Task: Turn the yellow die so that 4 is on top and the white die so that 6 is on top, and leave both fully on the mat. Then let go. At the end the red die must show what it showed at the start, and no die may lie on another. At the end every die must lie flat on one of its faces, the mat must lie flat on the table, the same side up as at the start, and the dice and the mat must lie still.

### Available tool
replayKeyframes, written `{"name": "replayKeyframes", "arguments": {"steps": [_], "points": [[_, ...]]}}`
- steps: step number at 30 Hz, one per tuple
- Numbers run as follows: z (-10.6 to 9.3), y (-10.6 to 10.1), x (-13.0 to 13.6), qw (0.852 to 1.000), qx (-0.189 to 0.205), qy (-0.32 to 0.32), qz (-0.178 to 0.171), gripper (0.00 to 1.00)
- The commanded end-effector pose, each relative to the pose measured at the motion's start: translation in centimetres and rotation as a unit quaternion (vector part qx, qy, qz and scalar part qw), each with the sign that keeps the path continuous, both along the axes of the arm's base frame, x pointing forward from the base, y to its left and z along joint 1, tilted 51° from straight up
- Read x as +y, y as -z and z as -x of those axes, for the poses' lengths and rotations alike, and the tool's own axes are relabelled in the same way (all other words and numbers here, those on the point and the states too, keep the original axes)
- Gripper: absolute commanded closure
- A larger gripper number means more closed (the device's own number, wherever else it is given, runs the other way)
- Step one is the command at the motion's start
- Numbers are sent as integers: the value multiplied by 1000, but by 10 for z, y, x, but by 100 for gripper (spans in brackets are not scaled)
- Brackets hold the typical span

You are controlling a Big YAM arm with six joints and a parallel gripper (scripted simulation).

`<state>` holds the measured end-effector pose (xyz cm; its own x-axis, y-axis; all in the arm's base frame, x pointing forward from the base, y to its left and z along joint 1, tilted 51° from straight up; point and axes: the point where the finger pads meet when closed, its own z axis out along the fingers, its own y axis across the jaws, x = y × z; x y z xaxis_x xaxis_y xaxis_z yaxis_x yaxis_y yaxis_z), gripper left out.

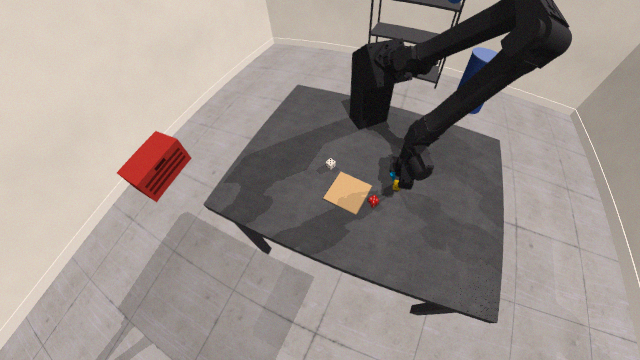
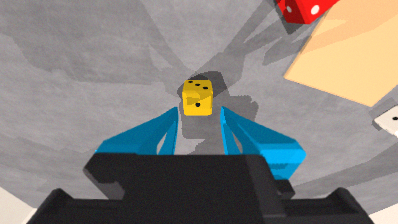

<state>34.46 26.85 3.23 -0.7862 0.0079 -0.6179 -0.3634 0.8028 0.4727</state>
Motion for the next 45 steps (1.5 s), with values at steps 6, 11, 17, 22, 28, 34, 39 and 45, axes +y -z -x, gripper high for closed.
{"name": "replayKeyframes", "arguments": {"steps": [6,11,17,22,28,34,39,45], "points": [[2,1,5,1000,-2,-3,-4,56],[1,-1,6,1000,-3,-2,-5,56],[3,-4,6,1000,-4,-2,-5,56],[3,-4,6,1000,-4,-3,-5,56],[3,-4,6,1000,-4,-3,-5,56],[3,-4,6,1000,-4,-3,-5,56],[3,-4,6,1000,-4,-3,-5,56],[3,-4,6,1000,-4,-3,-5,56]]}}
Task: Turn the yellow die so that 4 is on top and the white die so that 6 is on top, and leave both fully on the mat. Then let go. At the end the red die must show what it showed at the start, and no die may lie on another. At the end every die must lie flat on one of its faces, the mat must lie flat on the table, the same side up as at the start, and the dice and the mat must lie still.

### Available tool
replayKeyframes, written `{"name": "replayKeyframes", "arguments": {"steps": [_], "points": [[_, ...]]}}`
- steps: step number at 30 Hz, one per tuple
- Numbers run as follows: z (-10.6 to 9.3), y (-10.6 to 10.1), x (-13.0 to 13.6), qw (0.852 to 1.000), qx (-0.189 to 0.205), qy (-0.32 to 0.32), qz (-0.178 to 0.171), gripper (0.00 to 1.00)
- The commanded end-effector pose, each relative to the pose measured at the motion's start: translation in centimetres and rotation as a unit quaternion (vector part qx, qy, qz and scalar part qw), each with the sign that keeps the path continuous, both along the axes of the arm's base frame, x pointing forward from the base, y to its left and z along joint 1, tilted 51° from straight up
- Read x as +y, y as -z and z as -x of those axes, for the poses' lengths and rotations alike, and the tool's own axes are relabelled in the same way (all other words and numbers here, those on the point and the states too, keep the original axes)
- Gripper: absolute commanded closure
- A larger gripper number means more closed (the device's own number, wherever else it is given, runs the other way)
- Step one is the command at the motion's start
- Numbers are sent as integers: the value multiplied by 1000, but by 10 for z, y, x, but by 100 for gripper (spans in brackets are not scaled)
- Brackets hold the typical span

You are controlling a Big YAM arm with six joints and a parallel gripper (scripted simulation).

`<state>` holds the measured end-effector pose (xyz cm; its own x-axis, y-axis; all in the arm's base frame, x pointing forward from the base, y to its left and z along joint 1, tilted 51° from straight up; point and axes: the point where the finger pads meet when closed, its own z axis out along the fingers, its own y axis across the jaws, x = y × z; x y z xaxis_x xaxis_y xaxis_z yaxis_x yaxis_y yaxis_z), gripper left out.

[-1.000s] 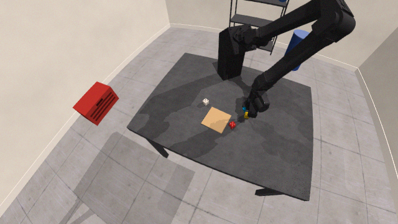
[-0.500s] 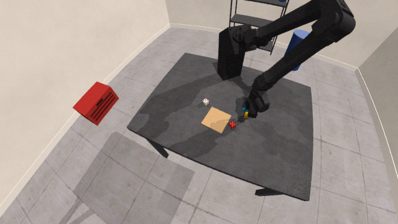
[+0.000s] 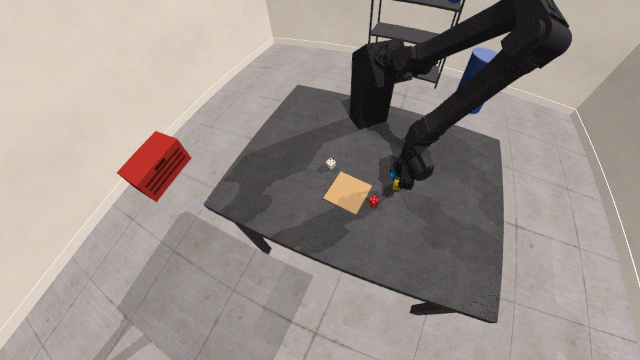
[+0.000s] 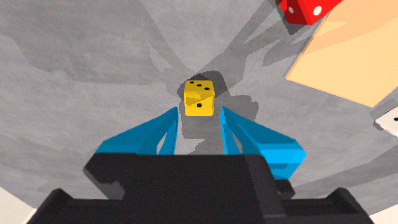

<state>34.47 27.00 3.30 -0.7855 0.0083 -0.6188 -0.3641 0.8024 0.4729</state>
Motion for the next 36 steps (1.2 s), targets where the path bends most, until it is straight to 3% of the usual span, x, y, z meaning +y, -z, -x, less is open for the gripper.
{"name": "replayKeyframes", "arguments": {"steps": [1,14,36], "points": [[3,-3,5,1000,-3,-3,-5,56],[2,-3,5,1000,-3,-2,-5,56],[-14,18,24,1000,-2,-2,-5,56]]}}
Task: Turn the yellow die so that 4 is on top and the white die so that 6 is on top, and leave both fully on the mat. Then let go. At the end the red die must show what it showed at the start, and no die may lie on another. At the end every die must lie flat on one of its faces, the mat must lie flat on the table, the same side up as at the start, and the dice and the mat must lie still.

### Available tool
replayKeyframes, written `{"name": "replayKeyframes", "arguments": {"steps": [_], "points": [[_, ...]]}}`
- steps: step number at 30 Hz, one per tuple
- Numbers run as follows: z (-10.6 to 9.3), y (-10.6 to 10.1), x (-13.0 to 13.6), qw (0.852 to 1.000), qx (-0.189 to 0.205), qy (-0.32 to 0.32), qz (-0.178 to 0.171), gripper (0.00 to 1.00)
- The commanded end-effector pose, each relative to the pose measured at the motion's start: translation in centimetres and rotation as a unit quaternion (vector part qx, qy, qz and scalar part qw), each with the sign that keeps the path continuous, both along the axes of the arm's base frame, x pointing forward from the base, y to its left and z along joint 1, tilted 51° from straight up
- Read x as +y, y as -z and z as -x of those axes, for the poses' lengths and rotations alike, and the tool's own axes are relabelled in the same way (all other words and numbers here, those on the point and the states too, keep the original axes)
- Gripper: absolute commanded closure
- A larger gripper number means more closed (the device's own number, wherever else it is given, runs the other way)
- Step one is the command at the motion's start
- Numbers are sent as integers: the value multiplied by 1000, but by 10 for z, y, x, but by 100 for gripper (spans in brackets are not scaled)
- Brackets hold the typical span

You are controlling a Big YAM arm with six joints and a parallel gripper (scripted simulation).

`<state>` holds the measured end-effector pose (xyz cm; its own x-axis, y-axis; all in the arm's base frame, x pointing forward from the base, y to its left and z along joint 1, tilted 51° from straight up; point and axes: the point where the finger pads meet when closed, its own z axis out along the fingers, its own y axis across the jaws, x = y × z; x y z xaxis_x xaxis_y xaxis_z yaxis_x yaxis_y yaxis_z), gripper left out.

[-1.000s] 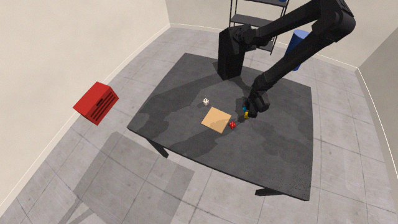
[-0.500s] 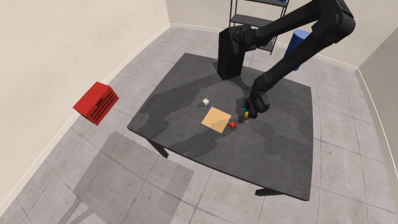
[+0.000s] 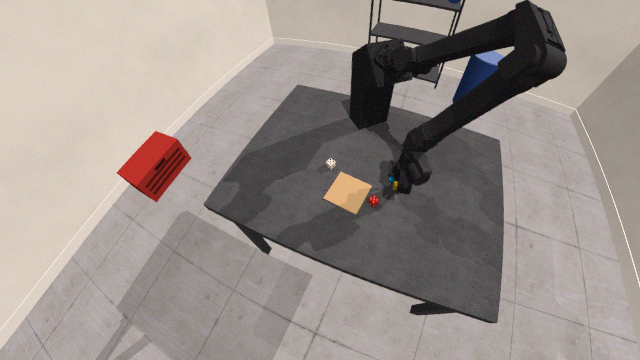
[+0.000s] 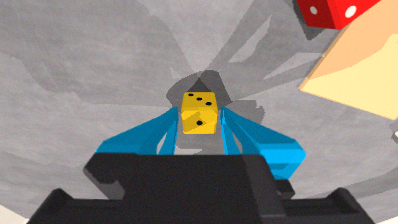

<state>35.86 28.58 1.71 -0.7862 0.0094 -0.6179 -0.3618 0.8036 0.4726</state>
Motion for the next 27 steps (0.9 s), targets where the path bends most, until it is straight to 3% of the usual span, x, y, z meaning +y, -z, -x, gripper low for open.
{"name": "replayKeyframes", "arguments": {"steps": [1,5,27], "points": [[-1,3,9,1000,-2,-3,-5,56],[4,11,6,1000,4,-3,0,56],[3,8,7,1000,0,-4,-2,56]]}}
